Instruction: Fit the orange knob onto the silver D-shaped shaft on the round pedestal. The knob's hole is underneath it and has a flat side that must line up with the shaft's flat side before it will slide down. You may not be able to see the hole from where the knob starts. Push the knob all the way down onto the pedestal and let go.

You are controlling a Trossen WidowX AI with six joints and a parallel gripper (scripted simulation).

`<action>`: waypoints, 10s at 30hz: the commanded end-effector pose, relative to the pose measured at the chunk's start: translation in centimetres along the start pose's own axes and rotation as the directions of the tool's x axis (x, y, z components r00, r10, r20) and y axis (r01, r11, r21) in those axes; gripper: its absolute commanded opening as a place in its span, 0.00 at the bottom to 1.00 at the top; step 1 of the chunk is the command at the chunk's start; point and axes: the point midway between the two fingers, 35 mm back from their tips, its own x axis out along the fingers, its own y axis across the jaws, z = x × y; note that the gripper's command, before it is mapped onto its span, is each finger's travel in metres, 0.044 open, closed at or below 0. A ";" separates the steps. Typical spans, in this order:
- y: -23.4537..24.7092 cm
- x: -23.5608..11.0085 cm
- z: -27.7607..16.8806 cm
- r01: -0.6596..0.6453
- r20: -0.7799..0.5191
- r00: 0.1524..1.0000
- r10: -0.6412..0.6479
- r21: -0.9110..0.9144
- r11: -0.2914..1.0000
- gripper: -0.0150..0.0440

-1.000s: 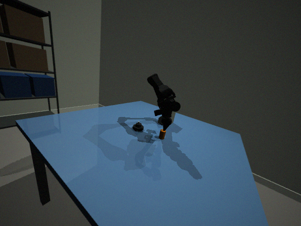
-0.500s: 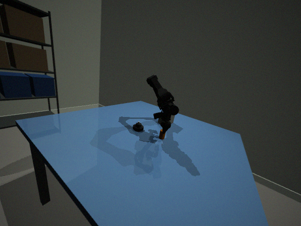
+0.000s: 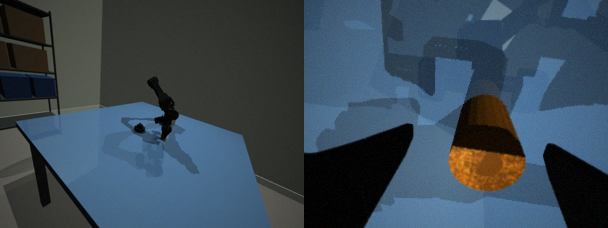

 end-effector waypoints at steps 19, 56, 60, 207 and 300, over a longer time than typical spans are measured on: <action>-0.5 2.8 0.1 0.010 0.009 1.000 -0.010 -0.006 1.000 0.82; 0.7 -3.9 -0.1 0.005 0.000 1.000 -0.005 -0.008 1.000 0.25; 0.8 -5.1 -0.1 0.005 0.000 1.000 -0.005 -0.008 1.000 0.25; -6.7 -3.7 19.3 0.018 0.016 1.000 -0.015 -0.207 0.978 0.25; -6.7 -3.9 19.3 0.022 0.016 1.000 -0.015 -0.702 0.712 0.25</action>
